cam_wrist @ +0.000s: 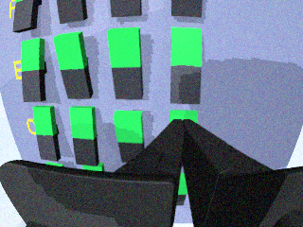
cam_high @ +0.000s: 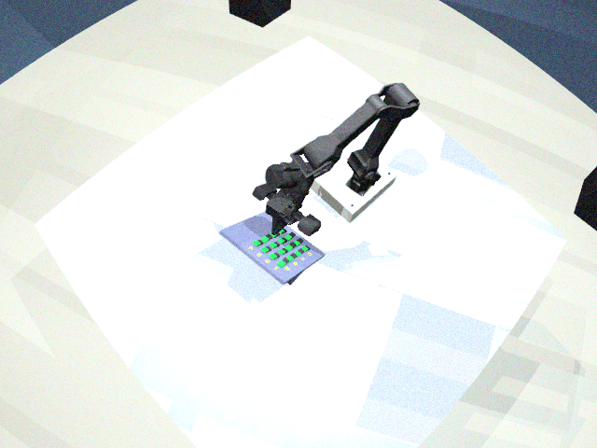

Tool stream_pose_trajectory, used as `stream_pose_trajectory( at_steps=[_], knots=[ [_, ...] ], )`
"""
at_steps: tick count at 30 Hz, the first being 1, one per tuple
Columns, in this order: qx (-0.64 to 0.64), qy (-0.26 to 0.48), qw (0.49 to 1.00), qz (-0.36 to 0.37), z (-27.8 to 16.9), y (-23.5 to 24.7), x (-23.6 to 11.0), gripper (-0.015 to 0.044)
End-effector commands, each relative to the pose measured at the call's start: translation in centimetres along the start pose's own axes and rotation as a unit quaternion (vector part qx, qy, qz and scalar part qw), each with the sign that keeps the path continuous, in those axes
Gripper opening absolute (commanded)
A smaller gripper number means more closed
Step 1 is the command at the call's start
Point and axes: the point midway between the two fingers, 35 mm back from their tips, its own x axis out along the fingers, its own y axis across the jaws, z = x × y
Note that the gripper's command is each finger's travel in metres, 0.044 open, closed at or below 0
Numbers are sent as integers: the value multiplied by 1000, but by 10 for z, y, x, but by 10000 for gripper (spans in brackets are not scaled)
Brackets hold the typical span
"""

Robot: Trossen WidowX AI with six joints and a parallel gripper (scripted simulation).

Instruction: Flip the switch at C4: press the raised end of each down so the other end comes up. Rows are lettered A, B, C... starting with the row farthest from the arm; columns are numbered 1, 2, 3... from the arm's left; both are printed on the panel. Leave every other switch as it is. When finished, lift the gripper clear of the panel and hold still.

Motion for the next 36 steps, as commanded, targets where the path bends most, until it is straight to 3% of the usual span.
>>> stream_pose_trajectory(
  at_steps=[1,15,23,36],
  knots=[
    [1,1,1000,-3,0,-1,1,0],
    [1,1,1000,-3,0,-1,3,0],
    [1,-10,1000,-3,-3,-1,-61,0],
    [2,-11,1000,-1,8,41,-69,0]
  ],
)
